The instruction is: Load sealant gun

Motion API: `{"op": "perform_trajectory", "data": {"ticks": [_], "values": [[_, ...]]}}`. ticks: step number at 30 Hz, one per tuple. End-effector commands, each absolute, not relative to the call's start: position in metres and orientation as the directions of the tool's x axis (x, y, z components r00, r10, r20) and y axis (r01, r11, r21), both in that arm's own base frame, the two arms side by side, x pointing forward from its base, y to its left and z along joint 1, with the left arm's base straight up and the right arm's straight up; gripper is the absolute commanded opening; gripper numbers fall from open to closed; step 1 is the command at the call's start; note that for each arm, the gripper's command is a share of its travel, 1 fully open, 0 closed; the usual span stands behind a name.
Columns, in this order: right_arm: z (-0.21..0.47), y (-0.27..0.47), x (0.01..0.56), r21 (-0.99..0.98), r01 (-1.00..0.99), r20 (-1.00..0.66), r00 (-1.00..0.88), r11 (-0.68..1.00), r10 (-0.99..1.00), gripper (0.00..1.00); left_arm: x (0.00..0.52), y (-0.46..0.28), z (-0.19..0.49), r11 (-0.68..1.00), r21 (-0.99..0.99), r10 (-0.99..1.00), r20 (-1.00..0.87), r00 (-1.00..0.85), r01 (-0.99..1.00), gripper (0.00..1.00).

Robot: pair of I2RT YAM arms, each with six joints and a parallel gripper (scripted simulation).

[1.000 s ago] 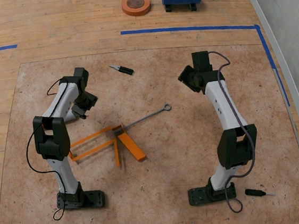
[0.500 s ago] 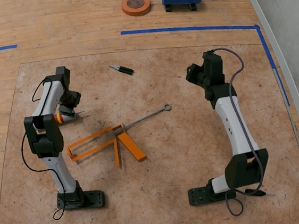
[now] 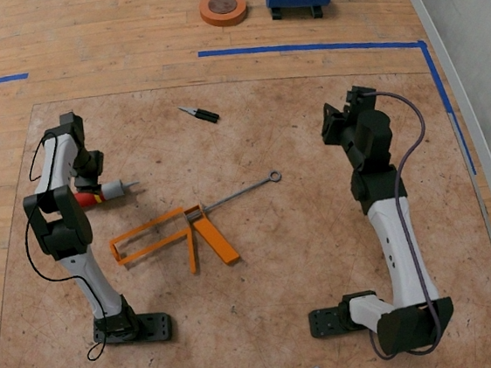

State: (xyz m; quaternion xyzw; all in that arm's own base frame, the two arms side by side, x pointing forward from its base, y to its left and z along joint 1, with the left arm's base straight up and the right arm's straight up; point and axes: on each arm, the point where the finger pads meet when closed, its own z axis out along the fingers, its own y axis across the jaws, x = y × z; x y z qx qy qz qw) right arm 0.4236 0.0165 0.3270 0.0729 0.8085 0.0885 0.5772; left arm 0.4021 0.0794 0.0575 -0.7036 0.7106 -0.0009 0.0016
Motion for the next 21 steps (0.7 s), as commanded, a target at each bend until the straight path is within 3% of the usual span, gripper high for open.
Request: {"op": "perform_trajectory", "data": {"ticks": [1,12,21], "values": [[0.379,0.006,0.416,0.106,-0.022,-0.99,-0.1,0.994,0.103,0.5,0.4,0.098,0.053,-0.098,0.028,-0.995,0.015,0.099,-0.995,0.72],[0.411,-0.006,0.378,-0.05,0.017,-0.996,0.068,0.999,-0.051,0.5,0.394,0.137,0.053,-0.251,0.03,-0.968,0.017,0.252,-0.967,0.72],[0.43,0.002,0.376,-0.001,-0.008,-0.995,0.098,1.0,-0.001,0.5,0.397,0.14,0.056,-0.213,-0.004,-0.977,-0.006,0.213,-0.977,0.72]]}}
